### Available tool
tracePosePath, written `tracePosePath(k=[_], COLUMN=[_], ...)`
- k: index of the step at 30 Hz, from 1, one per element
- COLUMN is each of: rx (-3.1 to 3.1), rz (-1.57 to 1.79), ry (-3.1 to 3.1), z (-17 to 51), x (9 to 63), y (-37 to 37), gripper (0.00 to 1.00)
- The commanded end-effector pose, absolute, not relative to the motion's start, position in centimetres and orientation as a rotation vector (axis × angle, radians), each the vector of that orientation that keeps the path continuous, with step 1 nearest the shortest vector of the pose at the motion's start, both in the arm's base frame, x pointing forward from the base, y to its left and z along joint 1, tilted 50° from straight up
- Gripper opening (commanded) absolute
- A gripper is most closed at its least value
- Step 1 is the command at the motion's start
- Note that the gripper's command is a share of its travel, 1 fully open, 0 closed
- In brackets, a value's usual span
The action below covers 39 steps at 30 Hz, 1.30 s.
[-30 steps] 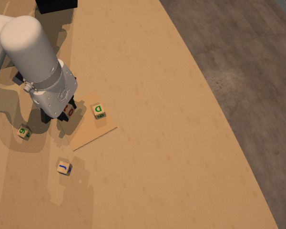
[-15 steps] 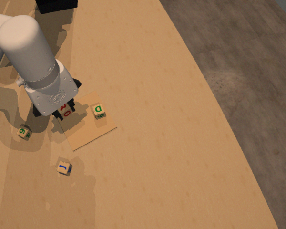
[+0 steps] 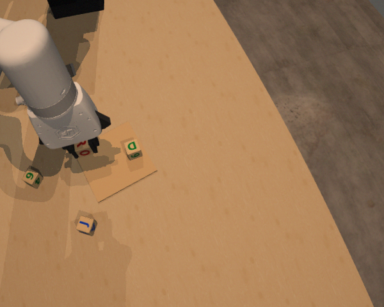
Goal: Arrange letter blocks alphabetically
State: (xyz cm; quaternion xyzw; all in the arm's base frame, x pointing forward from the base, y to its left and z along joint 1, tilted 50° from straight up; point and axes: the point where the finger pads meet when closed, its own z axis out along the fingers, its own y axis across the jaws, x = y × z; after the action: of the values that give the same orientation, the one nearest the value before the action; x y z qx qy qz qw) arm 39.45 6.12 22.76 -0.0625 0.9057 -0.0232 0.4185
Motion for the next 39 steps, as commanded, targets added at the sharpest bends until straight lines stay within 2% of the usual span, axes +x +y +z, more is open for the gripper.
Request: tracePosePath(k=[1, 39], rx=[0.004, 1.163], rz=[0.008, 0.547], ry=[2.269, 2.022], z=[22.8, 22.3], x=[39.4, 38.8], y=[6.0, 4.9], gripper=[0.27, 0.27])
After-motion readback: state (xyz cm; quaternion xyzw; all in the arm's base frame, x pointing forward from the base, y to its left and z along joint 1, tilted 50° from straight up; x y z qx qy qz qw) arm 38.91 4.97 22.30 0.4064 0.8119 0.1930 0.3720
